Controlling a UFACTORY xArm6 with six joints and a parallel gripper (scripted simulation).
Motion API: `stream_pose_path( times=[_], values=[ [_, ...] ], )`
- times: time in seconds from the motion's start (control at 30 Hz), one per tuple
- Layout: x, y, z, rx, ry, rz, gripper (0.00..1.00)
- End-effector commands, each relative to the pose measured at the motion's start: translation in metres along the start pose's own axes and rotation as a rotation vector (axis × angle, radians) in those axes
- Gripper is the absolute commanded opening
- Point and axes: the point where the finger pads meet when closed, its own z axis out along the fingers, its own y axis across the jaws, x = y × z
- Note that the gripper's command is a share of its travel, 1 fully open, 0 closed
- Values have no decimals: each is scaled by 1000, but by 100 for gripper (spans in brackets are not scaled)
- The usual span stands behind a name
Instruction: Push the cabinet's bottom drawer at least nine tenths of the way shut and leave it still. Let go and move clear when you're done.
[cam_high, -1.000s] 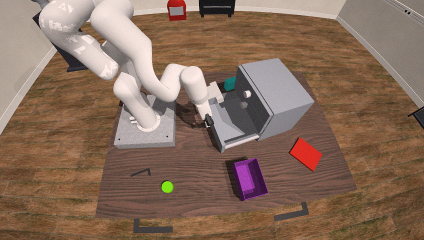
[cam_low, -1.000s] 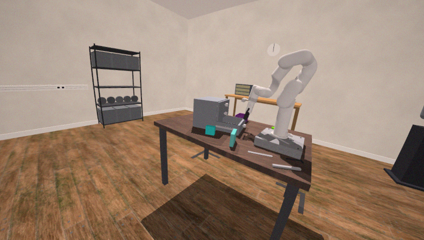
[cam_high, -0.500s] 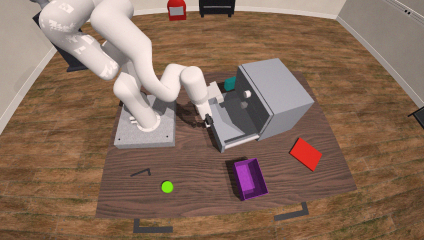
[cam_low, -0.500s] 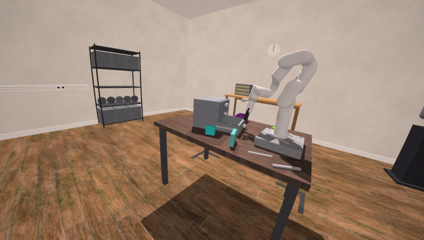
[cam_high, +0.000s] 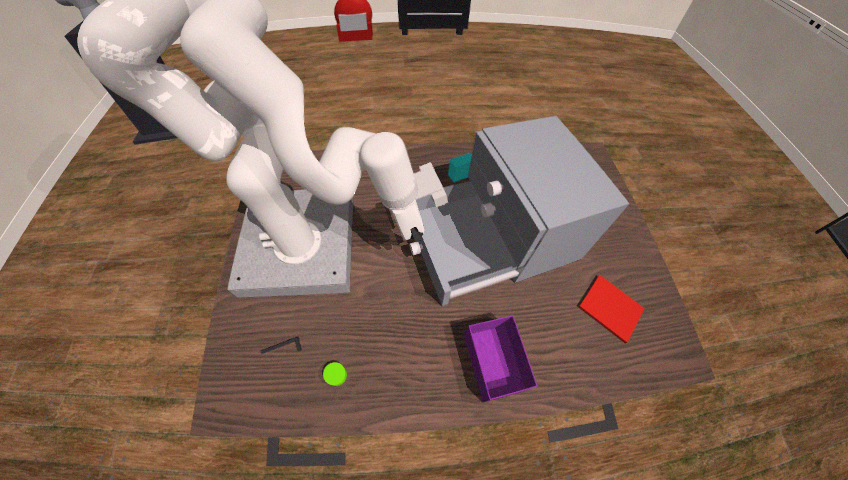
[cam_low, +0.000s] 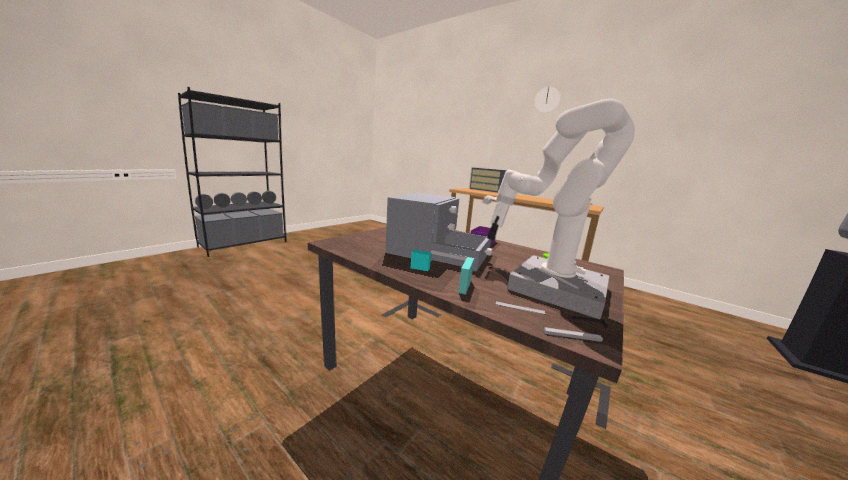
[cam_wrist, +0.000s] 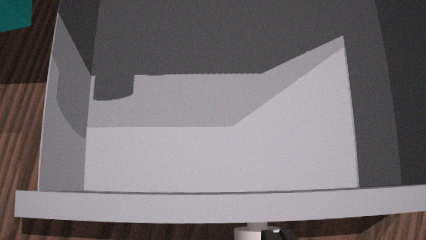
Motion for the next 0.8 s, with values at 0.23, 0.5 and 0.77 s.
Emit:
stream_pose_path(
  times=[0.23, 0.5, 0.77],
  values=[
    [1, 0, -1, -1, 3, 0, 0],
    [1, 1, -1, -1, 3, 0, 0],
    [3, 1, -17, -3, 2, 0, 0]
  ],
)
